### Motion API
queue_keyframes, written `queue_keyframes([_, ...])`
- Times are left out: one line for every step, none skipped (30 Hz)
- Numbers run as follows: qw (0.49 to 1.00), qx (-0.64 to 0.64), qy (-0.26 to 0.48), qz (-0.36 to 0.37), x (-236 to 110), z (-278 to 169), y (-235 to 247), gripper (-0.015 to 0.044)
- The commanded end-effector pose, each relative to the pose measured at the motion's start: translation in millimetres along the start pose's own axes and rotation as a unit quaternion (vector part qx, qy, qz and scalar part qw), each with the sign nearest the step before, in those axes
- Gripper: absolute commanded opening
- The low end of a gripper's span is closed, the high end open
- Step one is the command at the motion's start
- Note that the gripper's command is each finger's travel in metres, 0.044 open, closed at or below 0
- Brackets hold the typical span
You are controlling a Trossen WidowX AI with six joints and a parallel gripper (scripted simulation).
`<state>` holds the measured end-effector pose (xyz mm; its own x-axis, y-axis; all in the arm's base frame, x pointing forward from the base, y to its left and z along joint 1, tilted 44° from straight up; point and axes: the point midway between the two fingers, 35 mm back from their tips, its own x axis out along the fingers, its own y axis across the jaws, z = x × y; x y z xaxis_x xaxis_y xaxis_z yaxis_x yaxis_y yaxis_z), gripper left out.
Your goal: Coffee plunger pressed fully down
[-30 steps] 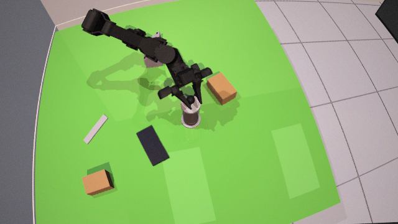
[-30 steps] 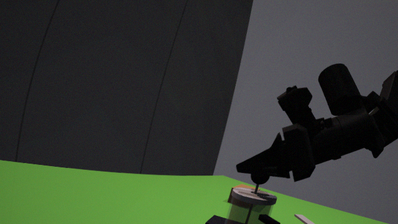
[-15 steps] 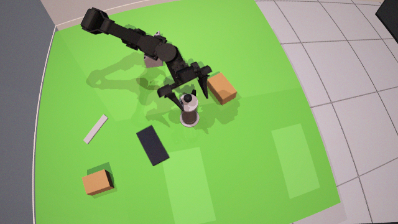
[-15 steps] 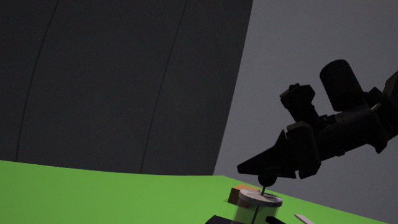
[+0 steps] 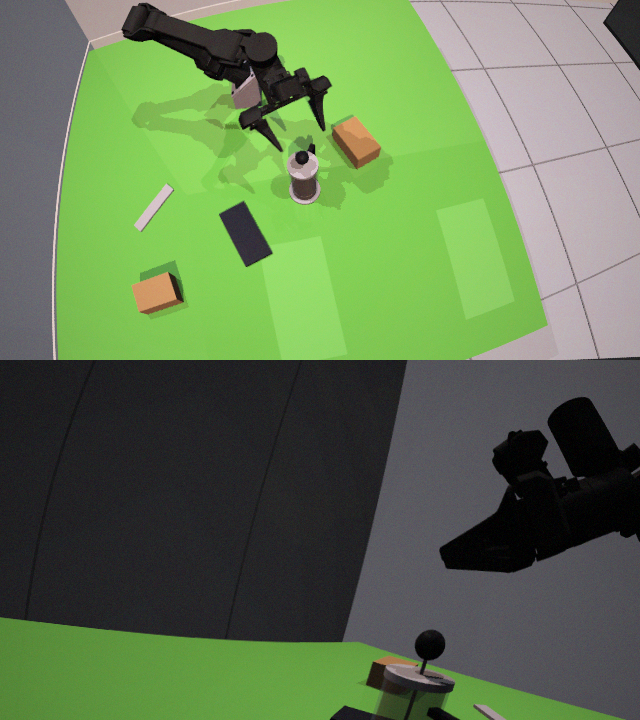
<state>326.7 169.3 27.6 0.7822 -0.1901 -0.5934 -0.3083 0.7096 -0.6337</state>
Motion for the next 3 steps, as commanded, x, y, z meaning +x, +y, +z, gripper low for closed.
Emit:
queue_keyframes([1.000,0.001,0.000,-0.002,-3.8,1.9,-1.0,0.0440])
queue_keyframes([1.000,0.001,0.000,-0.002,-3.8,1.9,-1.0,0.0440])
queue_keyframes([1.000,0.001,0.000,-0.002,-3.8,1.9,-1.0,0.0440])
